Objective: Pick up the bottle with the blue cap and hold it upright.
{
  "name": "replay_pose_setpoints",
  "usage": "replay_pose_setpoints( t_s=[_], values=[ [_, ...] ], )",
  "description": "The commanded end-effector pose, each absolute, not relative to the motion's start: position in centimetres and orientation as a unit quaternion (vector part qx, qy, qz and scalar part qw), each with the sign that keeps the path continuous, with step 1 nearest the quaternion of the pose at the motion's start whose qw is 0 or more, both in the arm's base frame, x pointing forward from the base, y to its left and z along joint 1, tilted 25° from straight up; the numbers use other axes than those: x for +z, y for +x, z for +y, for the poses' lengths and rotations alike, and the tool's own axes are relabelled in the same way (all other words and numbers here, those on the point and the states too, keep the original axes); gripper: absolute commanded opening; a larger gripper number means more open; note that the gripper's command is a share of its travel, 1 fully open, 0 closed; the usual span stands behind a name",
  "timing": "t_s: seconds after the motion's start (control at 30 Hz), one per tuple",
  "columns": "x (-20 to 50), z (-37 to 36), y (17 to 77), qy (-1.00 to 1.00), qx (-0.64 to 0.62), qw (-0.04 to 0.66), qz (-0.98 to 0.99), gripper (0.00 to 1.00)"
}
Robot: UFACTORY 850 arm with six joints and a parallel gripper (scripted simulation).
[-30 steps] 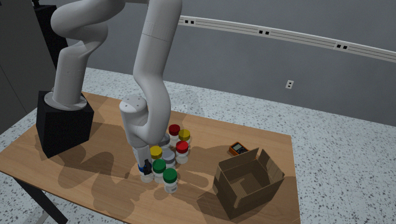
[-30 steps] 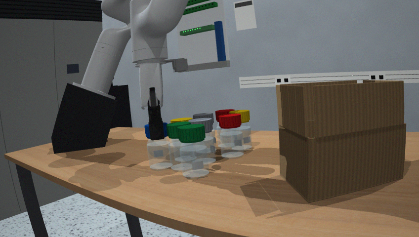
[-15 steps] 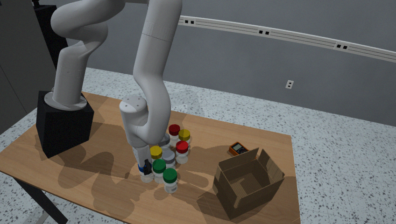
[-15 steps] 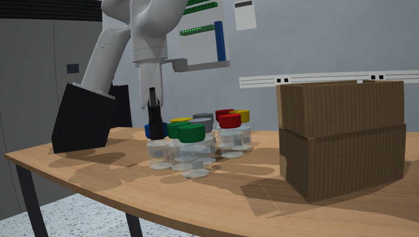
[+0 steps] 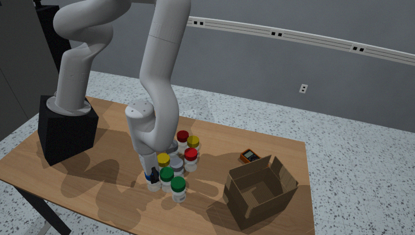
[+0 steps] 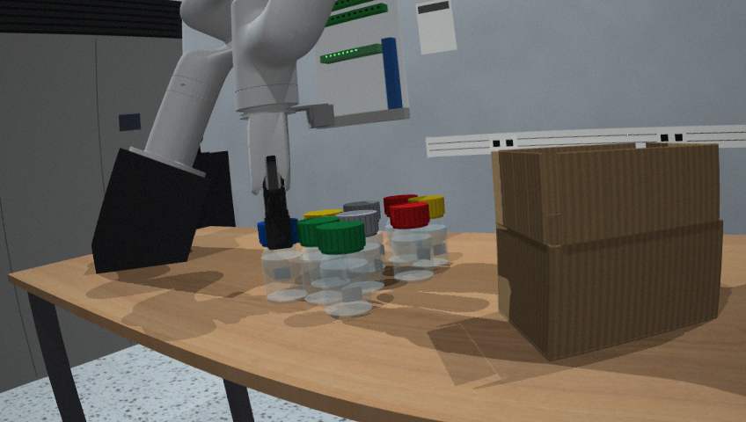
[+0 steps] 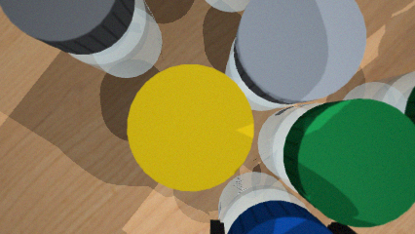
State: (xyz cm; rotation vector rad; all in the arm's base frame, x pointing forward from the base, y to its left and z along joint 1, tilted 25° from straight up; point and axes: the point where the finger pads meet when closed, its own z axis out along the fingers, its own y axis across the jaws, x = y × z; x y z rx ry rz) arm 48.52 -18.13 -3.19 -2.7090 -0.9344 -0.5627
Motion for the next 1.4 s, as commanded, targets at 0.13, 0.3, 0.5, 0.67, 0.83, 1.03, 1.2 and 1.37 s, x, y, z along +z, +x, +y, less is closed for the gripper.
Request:
replay_pose_setpoints(
  t_s=[0.13,0.3,0.5,0.67,0.83,1.03,1.2,1.37],
  values=[
    [-3.13,-18.2,48.58,-0.922,-0.192,0.11,-0.318,0.0],
    [-3.13,-18.2,48.58,-0.922,-0.192,0.11,-0.318,0.0],
    [-3.13,-18.2,48.58,-0.922,-0.192,0.11,-0.318,0.0],
    [-3.13,-18.2,48.58,-0.922,-0.192,0.11,-0.318,0.0],
    [-3.12,-18.2,48.57,-0.922,-0.192,0.11,-0.318,0.0],
    [-2.93,-18.27,48.51,-0.922,-0.192,0.11,-0.318,0.0],
    [-2.61,-18.38,48.41,-0.922,-0.192,0.11,-0.318,0.0],
    [-2.23,-18.52,48.29,-0.922,-0.192,0.11,-0.318,0.0]
  ],
)
